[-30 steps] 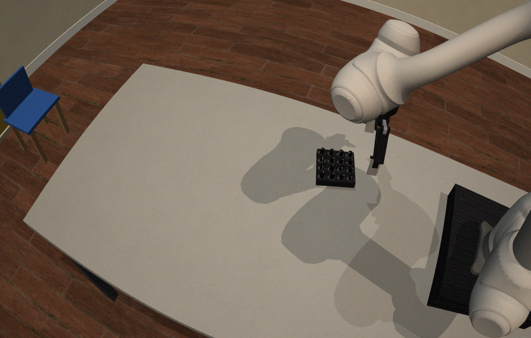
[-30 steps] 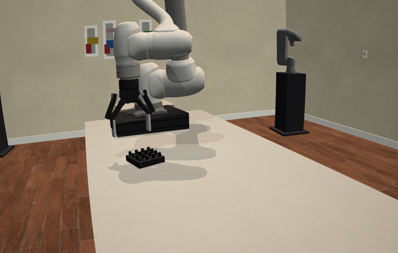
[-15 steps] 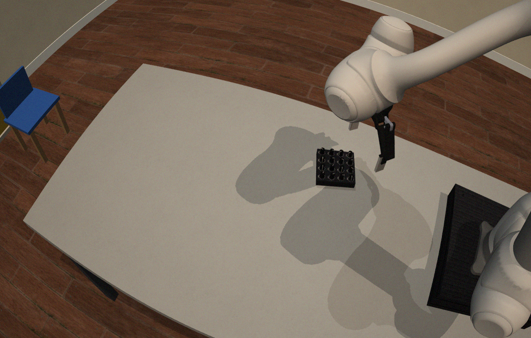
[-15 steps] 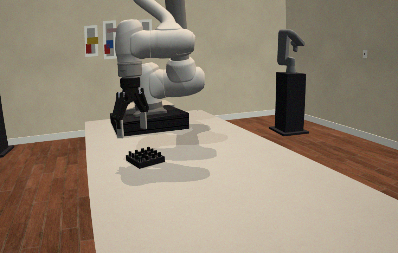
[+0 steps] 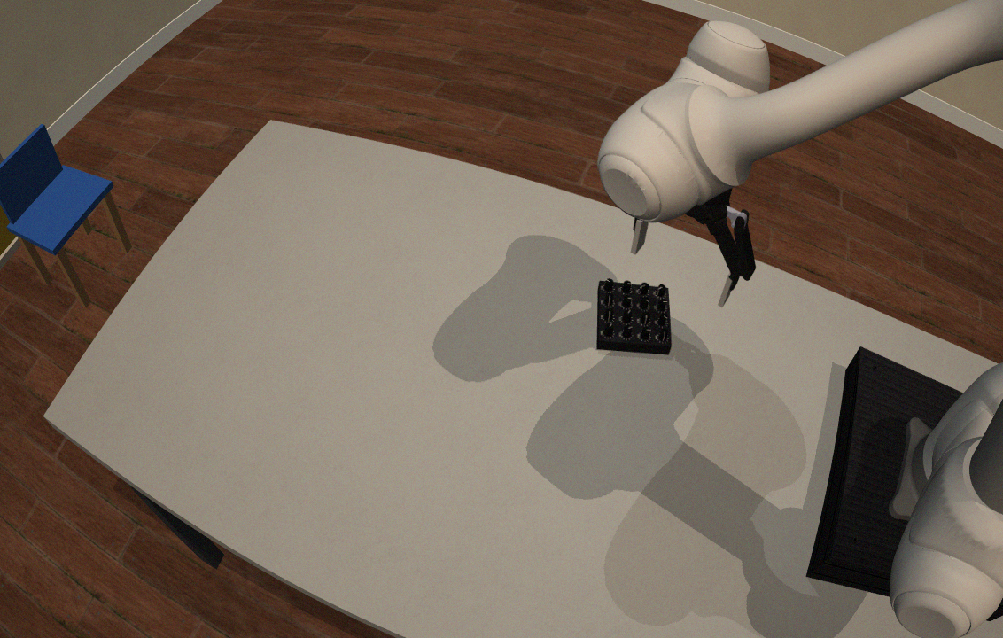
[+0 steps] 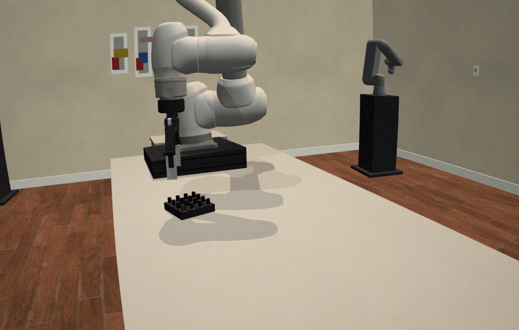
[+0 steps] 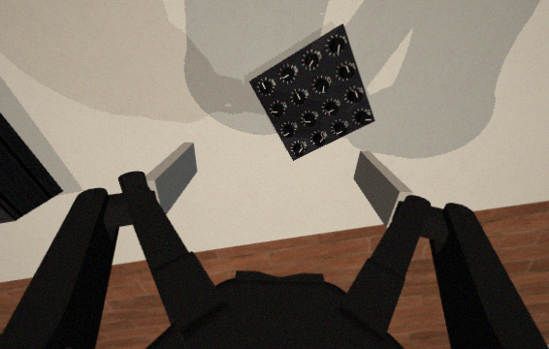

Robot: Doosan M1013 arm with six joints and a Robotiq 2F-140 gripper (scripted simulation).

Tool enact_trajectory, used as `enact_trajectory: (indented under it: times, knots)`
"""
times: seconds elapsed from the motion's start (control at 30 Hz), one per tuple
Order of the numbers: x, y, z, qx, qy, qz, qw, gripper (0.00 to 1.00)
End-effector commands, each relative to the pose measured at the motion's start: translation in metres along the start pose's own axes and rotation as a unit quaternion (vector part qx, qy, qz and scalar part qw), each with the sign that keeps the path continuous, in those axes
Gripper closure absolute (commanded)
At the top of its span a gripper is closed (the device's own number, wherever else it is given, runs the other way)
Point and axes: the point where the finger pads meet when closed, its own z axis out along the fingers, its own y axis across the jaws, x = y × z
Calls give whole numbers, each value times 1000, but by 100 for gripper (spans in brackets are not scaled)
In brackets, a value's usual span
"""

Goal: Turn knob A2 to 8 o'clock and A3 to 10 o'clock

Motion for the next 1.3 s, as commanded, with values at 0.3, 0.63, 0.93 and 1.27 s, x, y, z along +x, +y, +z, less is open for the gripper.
enact_trajectory:
  times: [0.3,0.63,0.93,1.27]
  knots:
    - [5,13,-6,-1,6,-242,970,0]
    - [5,14,-7,-1,6,-251,968,88]
    - [5,14,-7,-1,6,-251,968,88]
    - [5,14,-7,-1,6,-251,968,88]
